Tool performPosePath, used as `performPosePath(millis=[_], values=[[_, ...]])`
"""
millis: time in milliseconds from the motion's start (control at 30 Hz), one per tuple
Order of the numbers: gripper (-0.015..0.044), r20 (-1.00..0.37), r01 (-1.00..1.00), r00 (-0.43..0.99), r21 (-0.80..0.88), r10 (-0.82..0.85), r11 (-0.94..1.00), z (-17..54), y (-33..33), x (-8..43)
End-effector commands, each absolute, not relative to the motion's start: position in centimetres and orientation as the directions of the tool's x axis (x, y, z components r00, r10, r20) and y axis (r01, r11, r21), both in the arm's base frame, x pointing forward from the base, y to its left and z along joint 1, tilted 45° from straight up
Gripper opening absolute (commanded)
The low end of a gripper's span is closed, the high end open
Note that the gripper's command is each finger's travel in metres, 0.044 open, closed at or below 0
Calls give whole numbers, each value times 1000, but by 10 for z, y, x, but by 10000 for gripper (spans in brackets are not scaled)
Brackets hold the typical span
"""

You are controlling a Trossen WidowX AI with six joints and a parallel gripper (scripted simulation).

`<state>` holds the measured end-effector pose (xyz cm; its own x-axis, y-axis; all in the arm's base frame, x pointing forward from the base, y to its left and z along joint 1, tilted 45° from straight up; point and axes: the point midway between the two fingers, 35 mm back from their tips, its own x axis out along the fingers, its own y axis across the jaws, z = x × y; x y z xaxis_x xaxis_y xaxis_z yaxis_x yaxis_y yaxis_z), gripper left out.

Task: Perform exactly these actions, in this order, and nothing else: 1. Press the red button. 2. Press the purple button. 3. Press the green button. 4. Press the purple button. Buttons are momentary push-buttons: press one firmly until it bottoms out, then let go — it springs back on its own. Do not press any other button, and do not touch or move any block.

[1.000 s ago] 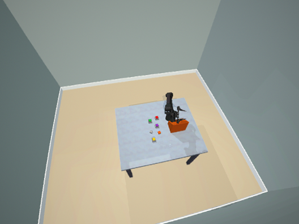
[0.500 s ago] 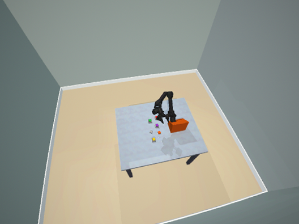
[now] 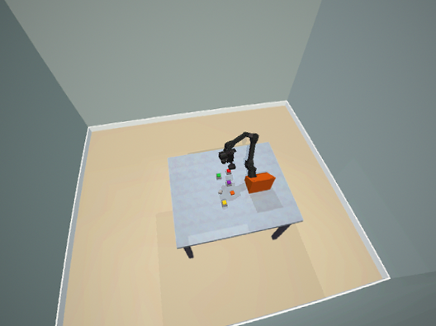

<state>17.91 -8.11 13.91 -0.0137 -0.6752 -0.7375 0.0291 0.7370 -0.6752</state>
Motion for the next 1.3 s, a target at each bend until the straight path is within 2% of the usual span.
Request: performPosePath(millis=[0, 33, 267, 500, 533, 1267], values=[[400, -710, 40, -20, -704, -703, 709, 142, -87, 176], [400, -710, 40, -20, -704, -703, 709, 142, -87, 176], [216, -709, 41, -18, -705, -705, 708, 100, -129, 175], [32, -708, 41, -18, -706, -706, 707, 99, -131, 174], [20, -708, 41, -18, -706, -706, 707, 99, -131, 174], [20, -708, 42, -18, -706, -706, 707, 83, -146, 175]])
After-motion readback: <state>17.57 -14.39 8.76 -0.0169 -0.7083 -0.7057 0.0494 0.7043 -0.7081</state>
